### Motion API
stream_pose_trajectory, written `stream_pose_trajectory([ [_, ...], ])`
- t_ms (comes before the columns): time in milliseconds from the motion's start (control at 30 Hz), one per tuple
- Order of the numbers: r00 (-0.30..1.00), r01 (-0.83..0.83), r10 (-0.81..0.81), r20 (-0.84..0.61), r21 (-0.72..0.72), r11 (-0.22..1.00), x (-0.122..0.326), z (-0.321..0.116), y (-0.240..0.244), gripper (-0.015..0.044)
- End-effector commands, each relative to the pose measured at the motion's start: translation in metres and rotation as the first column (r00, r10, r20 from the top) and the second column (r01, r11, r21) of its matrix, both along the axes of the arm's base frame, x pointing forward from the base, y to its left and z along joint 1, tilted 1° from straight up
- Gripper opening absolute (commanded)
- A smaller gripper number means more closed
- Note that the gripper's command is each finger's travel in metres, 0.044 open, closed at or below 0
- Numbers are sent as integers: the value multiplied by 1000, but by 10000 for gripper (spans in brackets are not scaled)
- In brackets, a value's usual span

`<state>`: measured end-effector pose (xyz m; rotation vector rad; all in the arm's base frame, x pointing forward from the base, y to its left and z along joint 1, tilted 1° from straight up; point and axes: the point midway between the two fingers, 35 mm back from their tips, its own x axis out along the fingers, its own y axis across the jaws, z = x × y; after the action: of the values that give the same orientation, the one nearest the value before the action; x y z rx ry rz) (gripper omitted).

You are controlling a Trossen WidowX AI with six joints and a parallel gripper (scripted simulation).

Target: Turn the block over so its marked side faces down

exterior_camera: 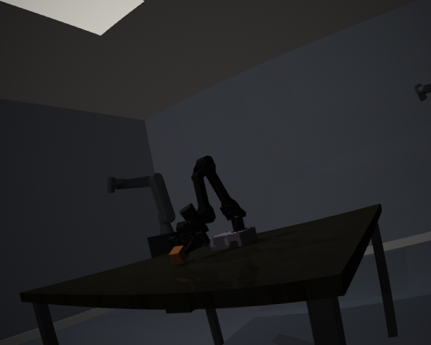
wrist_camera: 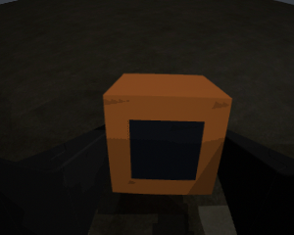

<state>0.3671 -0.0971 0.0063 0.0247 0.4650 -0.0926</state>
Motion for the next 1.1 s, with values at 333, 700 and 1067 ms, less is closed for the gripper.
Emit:
stream_pose_trajectory([
  [333,1000,-1,1,11,6,1000,0,1,1,79],
  [700,1000,-1,1,11,6,1000,0,1,1,367],
  [1067,1000,-1,1,11,6,1000,0,1,1,440],
])
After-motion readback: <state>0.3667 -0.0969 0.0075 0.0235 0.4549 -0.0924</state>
